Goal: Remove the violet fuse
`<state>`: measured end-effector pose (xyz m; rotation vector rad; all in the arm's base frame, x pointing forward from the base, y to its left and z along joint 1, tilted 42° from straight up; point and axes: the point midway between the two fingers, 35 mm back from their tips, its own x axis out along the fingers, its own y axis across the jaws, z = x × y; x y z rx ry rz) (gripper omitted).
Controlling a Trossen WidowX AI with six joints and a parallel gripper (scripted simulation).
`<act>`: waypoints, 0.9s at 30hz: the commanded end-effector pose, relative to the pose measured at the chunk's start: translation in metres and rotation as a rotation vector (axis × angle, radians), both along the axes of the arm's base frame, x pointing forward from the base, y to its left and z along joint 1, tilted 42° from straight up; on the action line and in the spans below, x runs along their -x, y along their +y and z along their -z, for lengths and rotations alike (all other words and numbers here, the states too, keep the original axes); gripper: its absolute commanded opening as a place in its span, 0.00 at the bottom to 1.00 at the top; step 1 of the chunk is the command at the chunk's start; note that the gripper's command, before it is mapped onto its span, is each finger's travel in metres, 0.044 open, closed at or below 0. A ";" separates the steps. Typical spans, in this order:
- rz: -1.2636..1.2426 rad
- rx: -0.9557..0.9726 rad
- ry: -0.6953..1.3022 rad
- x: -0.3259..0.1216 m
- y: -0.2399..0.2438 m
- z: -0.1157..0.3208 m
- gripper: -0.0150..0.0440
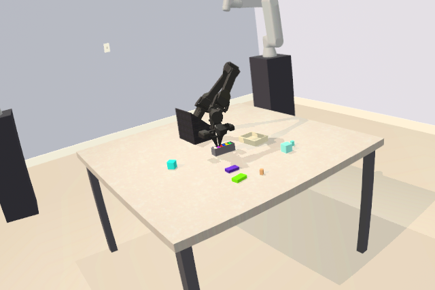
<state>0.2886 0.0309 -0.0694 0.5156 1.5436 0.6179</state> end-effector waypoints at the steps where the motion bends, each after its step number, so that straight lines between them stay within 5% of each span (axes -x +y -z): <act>1: 0.003 -0.004 0.003 0.000 0.003 0.003 0.36; 27: -0.001 -0.001 0.002 0.001 0.003 0.003 0.25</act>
